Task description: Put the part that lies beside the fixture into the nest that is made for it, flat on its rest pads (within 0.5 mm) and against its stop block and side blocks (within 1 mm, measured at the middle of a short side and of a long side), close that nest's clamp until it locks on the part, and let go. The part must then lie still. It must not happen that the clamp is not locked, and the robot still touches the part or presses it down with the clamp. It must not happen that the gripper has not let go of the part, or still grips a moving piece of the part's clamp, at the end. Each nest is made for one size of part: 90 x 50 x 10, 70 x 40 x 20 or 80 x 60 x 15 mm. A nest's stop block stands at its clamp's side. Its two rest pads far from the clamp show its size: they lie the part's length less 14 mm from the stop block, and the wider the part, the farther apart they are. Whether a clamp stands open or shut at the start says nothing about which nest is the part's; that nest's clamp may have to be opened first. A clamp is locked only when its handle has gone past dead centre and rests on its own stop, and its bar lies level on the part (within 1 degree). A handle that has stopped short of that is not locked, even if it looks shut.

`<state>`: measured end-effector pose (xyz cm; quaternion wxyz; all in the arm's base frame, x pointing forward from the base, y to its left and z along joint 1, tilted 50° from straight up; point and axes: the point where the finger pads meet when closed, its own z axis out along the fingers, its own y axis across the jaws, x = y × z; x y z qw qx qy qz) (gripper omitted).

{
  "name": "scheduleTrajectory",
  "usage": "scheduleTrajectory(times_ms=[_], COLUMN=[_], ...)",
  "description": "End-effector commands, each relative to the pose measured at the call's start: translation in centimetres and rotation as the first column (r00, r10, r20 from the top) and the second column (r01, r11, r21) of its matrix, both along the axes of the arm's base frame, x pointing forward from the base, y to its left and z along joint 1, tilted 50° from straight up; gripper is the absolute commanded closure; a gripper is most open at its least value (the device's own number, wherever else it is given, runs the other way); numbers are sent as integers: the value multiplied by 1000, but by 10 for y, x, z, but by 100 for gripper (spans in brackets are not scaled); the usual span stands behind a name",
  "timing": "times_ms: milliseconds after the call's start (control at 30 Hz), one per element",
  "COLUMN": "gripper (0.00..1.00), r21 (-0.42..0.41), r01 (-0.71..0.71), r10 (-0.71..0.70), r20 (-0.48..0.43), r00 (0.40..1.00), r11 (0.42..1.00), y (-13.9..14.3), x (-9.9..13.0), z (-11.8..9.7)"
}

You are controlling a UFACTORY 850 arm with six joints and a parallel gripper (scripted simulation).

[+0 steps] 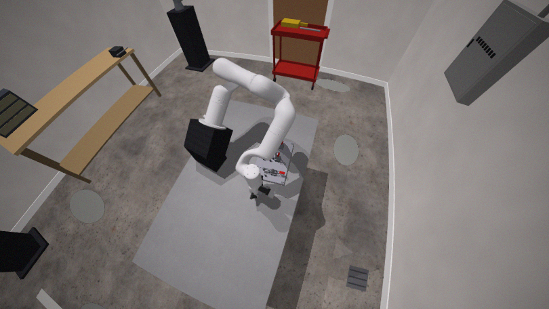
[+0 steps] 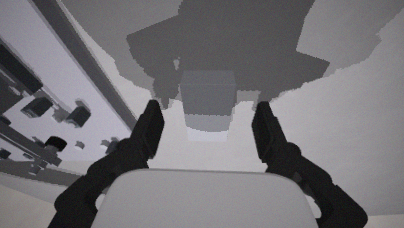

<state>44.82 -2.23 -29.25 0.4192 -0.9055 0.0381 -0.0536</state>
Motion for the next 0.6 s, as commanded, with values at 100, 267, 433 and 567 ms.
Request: scheduleTrajectory(times_ms=[100, 267, 433, 567], gripper=[0, 0, 100, 100], r21=[-1, -1, -1, -1], r01=[1, 1, 1, 1], r10=[-1, -1, -1, -1], r20=[1, 1, 1, 1], r00=[1000, 1000, 1000, 1000], r11=[1000, 1000, 1000, 1000], y=[0, 0, 0, 0], x=[1, 1, 1, 1], z=[0, 0, 0, 0])
